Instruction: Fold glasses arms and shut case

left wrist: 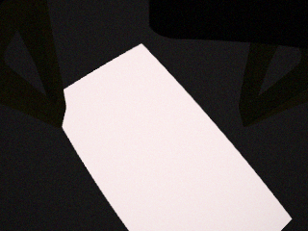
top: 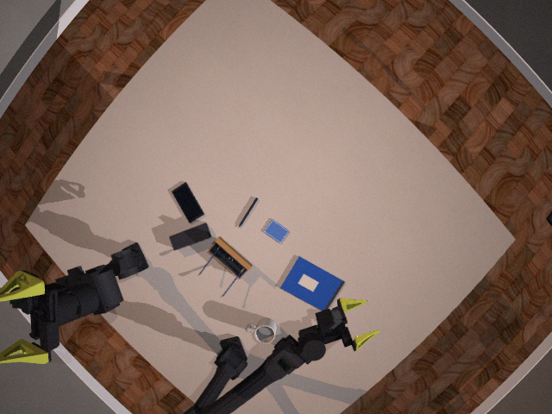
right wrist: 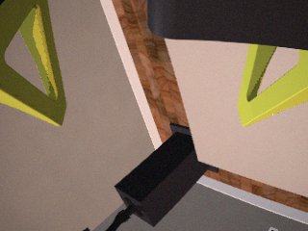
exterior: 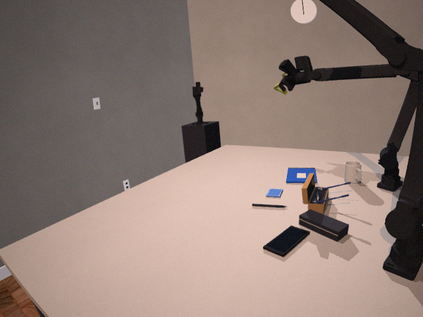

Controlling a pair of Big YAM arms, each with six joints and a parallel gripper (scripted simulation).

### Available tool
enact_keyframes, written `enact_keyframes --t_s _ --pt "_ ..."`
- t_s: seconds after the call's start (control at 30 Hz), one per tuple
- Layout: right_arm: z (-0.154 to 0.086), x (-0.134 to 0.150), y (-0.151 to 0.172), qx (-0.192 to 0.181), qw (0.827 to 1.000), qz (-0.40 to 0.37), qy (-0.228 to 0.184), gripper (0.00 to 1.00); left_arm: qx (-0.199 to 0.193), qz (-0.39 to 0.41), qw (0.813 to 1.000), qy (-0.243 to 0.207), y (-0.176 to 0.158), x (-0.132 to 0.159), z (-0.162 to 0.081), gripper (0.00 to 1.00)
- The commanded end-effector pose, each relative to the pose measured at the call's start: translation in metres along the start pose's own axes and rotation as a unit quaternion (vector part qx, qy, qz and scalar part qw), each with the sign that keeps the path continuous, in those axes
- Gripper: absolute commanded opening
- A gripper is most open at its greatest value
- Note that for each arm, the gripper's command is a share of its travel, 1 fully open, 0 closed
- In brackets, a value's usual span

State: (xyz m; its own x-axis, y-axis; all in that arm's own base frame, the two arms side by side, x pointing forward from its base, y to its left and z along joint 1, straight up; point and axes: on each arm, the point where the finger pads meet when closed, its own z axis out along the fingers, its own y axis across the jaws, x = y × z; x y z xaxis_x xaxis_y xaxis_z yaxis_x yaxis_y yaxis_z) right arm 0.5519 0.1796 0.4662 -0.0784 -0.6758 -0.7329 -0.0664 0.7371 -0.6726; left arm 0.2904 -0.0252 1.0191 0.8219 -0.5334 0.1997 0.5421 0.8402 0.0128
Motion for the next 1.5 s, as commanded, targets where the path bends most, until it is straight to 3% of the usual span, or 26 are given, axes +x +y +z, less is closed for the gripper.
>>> enact_keyframes --t_s 0.0,0.23,0.3,0.5,0.8,0.9,0.93,0.97,1.13,1.37,1.43,1.47 --pt "-0.007 -0.005 -0.029 0.022 0.999 0.038 -0.014 1.00 -0.003 0.026 1.000 0.017 0.002 -0.007 0.006 1.00" --pt "-0.007 0.007 -0.047 0.026 0.996 0.087 -0.019 1.00 -0.036 0.069 0.991 0.107 0.027 0.031 -0.022 1.00" --pt "-0.007 0.007 -0.047 0.026 0.996 0.087 -0.019 1.00 -0.036 0.069 0.991 0.107 0.027 0.031 -0.022 1.00" --pt "-0.008 0.020 -0.066 0.028 0.989 0.139 -0.029 1.00 -0.069 0.112 0.969 0.209 0.053 0.065 -0.066 1.00" --pt "-0.014 0.039 -0.095 0.031 0.978 0.204 -0.039 1.00 -0.110 0.163 0.914 0.355 0.091 0.103 -0.157 1.00" --pt "-0.005 0.047 -0.085 0.019 0.978 0.206 -0.026 1.00 -0.114 0.164 0.907 0.370 0.091 0.107 -0.167 1.00" --pt "0.001 0.056 -0.082 0.019 0.977 0.209 -0.022 1.00 -0.117 0.169 0.900 0.384 0.097 0.108 -0.178 1.00" --pt "-0.012 0.048 -0.097 0.028 0.975 0.219 -0.038 1.00 -0.121 0.173 0.893 0.398 0.101 0.110 -0.189 1.00" --pt "-0.022 0.049 -0.122 0.036 0.965 0.253 -0.054 1.00 -0.136 0.194 0.852 0.467 0.116 0.116 -0.246 1.00" --pt "-0.025 0.068 -0.131 0.033 0.954 0.292 -0.054 1.00 -0.152 0.213 0.790 0.554 0.131 0.114 -0.327 1.00" --pt "-0.025 0.068 -0.131 0.033 0.954 0.292 -0.054 1.00 -0.152 0.213 0.790 0.554 0.131 0.114 -0.327 1.00" --pt "-0.017 0.078 -0.121 0.022 0.955 0.295 -0.038 1.00 -0.153 0.213 0.781 0.566 0.130 0.116 -0.339 1.00"
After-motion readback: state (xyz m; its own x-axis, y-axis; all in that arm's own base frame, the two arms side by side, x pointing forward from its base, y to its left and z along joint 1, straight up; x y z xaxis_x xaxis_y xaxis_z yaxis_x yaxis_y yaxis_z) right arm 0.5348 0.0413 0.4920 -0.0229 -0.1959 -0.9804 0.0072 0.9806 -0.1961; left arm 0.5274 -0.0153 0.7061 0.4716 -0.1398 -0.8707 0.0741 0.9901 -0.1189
